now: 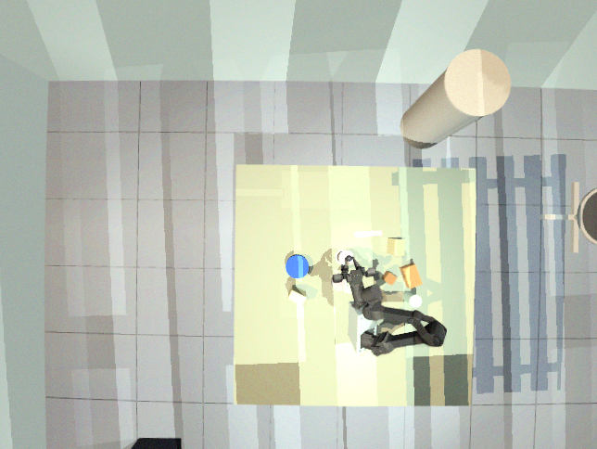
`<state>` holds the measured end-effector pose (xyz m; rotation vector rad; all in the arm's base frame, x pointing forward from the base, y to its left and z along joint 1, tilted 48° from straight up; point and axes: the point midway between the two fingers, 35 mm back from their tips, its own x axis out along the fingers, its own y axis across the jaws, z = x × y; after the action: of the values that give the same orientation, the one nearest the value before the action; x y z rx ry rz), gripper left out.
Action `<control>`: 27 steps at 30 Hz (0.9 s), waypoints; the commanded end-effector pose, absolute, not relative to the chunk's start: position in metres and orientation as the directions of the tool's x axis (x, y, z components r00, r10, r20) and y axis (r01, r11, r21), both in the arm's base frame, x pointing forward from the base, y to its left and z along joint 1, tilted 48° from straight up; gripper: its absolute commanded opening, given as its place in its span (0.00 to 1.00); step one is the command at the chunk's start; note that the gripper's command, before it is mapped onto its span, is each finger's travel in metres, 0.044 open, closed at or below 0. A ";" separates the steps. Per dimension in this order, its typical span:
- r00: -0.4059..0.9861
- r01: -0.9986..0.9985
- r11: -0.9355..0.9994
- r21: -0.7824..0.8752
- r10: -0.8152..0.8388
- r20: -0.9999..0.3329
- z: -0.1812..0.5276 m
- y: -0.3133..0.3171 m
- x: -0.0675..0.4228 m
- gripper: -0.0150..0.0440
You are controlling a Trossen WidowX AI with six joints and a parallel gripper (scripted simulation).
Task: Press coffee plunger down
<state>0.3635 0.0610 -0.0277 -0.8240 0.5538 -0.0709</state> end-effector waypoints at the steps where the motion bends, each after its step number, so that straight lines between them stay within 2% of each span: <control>1: 0.830 -0.162 0.671 -0.724 -0.304 -0.467 -0.044 0.043 0.357 0.45; 27: 0.833 -0.159 0.667 -0.728 -0.305 -0.462 -0.057 0.031 0.368 0.45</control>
<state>0.3687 0.0368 -0.0520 -0.8370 0.5742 -0.0781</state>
